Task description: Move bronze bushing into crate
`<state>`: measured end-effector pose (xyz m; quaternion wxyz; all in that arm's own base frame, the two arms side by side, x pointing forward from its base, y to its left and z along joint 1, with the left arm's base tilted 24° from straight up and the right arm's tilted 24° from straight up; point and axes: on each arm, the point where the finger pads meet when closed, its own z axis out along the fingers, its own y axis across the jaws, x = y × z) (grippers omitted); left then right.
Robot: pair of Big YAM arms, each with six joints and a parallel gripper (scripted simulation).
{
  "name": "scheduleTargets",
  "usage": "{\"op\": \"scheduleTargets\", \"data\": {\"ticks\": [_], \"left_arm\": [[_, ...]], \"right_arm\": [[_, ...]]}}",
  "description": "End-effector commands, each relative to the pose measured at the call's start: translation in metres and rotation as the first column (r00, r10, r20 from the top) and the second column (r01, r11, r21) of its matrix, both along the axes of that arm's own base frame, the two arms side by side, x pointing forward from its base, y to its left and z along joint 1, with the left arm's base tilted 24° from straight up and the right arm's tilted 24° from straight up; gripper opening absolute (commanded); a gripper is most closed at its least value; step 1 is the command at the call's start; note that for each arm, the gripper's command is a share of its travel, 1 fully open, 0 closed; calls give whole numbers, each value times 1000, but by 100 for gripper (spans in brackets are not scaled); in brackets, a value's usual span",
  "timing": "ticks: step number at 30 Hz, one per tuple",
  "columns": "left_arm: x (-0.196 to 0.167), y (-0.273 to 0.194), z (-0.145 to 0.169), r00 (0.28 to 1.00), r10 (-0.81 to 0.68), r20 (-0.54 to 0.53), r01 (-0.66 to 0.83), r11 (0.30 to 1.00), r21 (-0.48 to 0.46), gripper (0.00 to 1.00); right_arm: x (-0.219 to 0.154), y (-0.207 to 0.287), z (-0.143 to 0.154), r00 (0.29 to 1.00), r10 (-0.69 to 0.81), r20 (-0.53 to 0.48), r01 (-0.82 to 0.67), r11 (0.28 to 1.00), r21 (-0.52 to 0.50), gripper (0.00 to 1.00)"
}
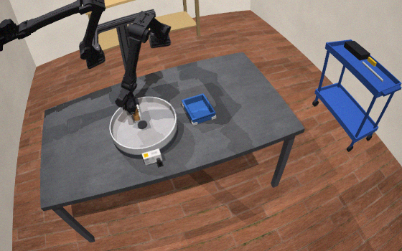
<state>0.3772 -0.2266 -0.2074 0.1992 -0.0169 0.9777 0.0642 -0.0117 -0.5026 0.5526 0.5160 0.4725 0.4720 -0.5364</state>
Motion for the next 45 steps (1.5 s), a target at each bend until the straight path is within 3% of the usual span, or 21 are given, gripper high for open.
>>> {"op": "scheduleTargets", "data": {"ticks": [1,45], "left_arm": [[0,3,-4,1000,-5,-6,5,1000,7,15],[1,3,-3,1000,-6,-3,6,1000,5,15]], "right_arm": [[-12,8,10,1000,-24,18,25,1000,-16,100],[-12,8,10,1000,-24,18,25,1000,-16,100]]}}
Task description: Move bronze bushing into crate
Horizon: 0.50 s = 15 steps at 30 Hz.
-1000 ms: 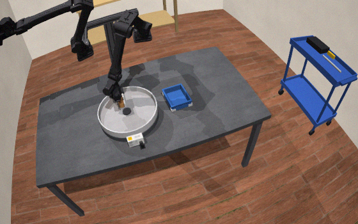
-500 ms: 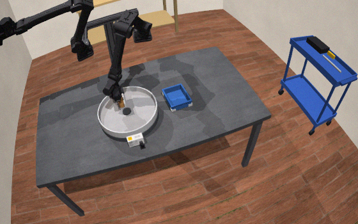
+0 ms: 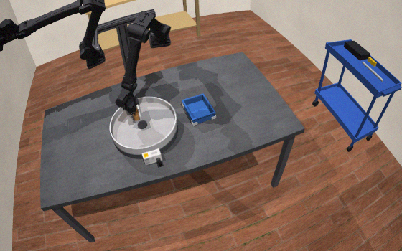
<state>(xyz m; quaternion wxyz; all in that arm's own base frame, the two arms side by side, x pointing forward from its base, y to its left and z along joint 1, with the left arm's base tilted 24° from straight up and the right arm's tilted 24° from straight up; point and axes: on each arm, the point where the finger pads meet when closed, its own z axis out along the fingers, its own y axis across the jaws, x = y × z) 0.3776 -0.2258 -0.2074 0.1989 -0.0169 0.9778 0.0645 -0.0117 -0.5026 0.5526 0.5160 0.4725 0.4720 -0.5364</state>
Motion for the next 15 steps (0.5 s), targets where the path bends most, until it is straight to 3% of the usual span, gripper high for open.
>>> {"op": "scheduleTargets", "data": {"ticks": [1,15], "left_arm": [[0,2,-3,1000,-6,-3,6,1000,4,15],[4,5,-7,1000,0,-3,0,1000,4,15]], "right_arm": [[-12,8,10,1000,-24,18,25,1000,-16,100],[-12,8,10,1000,-24,18,25,1000,-16,100]]}}
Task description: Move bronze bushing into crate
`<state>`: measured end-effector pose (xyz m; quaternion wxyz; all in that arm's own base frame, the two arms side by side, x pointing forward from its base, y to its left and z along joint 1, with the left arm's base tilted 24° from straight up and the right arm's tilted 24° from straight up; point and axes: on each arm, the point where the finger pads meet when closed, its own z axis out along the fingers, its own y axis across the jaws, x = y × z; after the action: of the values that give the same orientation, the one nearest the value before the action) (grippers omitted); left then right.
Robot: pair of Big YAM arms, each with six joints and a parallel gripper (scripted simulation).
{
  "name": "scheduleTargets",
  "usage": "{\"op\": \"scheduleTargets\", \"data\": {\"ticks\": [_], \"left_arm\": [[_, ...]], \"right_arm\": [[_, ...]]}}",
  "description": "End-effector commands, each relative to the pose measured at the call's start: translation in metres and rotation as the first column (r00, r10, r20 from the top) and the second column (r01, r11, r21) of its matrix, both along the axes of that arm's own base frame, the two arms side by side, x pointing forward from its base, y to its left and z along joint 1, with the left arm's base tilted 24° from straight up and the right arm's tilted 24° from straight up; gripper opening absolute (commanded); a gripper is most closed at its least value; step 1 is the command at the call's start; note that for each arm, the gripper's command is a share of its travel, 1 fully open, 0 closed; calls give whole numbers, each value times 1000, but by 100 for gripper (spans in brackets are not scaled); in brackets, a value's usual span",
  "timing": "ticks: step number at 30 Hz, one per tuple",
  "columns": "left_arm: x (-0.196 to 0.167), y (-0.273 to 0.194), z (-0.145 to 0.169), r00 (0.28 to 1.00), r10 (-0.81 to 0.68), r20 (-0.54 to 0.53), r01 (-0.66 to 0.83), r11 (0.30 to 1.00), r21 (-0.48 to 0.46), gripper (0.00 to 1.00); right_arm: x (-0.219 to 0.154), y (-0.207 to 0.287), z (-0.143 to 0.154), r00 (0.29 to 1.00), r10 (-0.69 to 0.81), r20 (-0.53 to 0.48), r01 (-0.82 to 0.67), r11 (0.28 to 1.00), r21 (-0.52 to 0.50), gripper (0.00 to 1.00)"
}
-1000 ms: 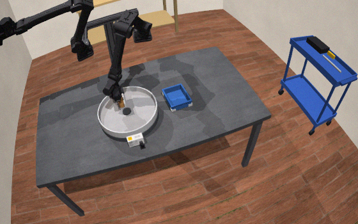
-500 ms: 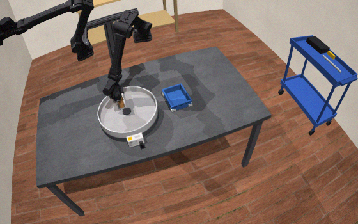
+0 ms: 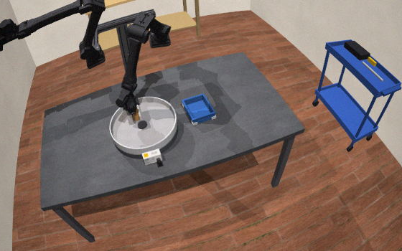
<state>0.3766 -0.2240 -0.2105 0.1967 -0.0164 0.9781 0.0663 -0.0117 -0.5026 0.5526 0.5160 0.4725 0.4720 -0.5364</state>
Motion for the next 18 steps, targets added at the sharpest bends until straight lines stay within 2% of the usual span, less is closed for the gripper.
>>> {"op": "scheduleTargets", "data": {"ticks": [1,18], "left_arm": [[9,-5,4,1000,-6,19,6,1000,-13,15],[7,-4,4,1000,-7,16,7,1000,-11,15]], "right_arm": [[-12,8,10,1000,-24,18,25,1000,-16,100],[-12,8,10,1000,-24,18,25,1000,-16,100]]}}
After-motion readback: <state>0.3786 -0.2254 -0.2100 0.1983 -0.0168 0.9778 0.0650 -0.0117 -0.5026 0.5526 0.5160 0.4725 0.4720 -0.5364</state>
